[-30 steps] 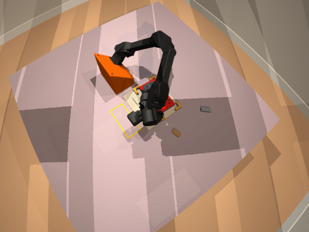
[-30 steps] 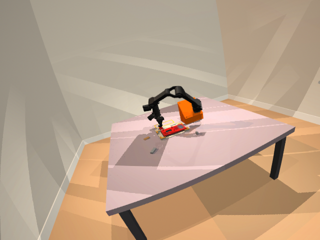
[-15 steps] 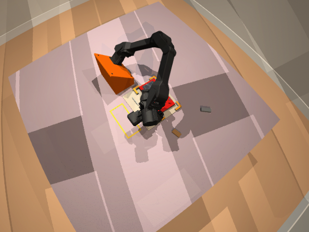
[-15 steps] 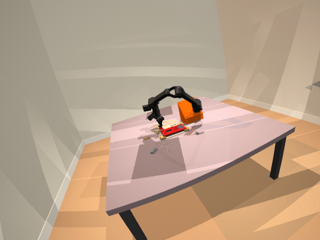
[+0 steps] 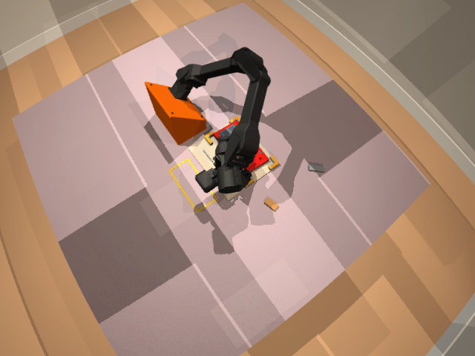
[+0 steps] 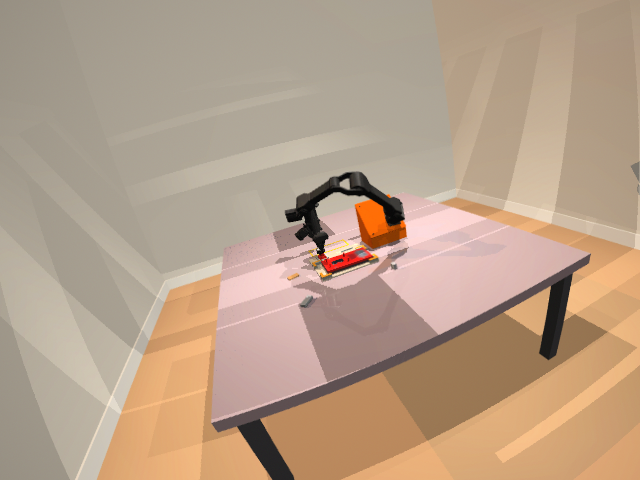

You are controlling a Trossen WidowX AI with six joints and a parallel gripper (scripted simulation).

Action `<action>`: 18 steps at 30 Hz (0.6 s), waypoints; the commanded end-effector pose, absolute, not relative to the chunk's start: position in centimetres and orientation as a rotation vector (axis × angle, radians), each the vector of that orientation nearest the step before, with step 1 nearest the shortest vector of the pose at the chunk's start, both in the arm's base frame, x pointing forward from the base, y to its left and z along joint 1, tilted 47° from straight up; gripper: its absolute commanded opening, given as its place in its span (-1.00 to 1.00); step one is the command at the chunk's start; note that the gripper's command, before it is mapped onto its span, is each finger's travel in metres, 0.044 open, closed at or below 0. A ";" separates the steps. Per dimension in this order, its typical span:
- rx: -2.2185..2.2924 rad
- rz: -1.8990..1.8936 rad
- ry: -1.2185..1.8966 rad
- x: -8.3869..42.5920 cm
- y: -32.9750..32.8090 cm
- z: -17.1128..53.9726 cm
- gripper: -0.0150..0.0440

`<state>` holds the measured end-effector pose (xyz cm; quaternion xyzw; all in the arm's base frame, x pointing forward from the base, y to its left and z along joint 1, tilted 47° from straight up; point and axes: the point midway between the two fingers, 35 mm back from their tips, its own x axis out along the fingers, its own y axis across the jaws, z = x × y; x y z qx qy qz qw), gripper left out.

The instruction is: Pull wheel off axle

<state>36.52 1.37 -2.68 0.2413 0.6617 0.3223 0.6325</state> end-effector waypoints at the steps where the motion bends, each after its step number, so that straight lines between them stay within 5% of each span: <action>1: 0.568 0.699 1.494 36.6 -0.6 -1.2 -0.49; 18: 0.569 0.698 1.494 36.5 -3.2 1.4 -0.49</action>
